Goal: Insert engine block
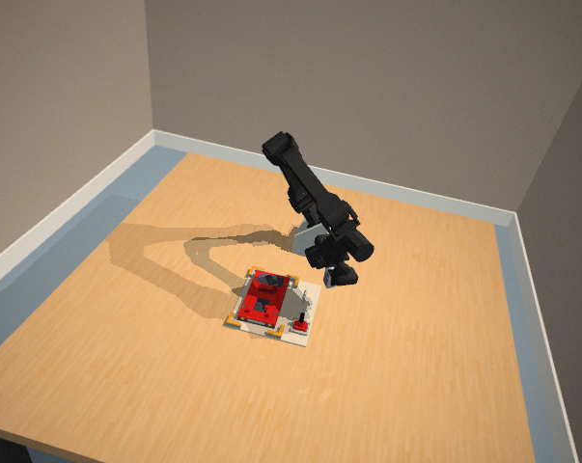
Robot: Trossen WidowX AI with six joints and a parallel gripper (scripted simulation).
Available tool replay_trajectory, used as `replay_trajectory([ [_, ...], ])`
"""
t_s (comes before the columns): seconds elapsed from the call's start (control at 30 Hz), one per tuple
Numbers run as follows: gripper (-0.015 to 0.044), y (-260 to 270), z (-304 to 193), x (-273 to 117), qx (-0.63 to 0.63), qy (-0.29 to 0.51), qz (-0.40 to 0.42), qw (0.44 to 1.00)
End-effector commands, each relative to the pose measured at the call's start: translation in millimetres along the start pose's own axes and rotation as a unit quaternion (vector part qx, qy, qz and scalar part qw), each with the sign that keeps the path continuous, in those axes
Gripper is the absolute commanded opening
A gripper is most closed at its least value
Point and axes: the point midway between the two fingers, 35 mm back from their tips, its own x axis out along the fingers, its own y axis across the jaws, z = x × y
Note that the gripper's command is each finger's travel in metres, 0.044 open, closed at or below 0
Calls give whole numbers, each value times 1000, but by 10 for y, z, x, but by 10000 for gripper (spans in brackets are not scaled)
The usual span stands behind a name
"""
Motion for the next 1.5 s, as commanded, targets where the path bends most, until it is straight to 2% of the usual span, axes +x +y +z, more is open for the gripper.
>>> replay_trajectory([
  [0.0, 0, 8, 6, -163, 7, 1, 5, 1000],
  [0.27, 0, -41, 15, -334, 11, -1, 3, 1000],
  [0.47, 0, -60, 15, -64, 11, -1, 3, 1000],
  [0.8, 0, -52, -2, -95, 11, -29, 2, 1000],
  [1.1, 0, -63, -86, -67, 13, -150, -6, 989],
  [1.47, 0, -66, -192, -17, 14, -322, -8, 947],
])
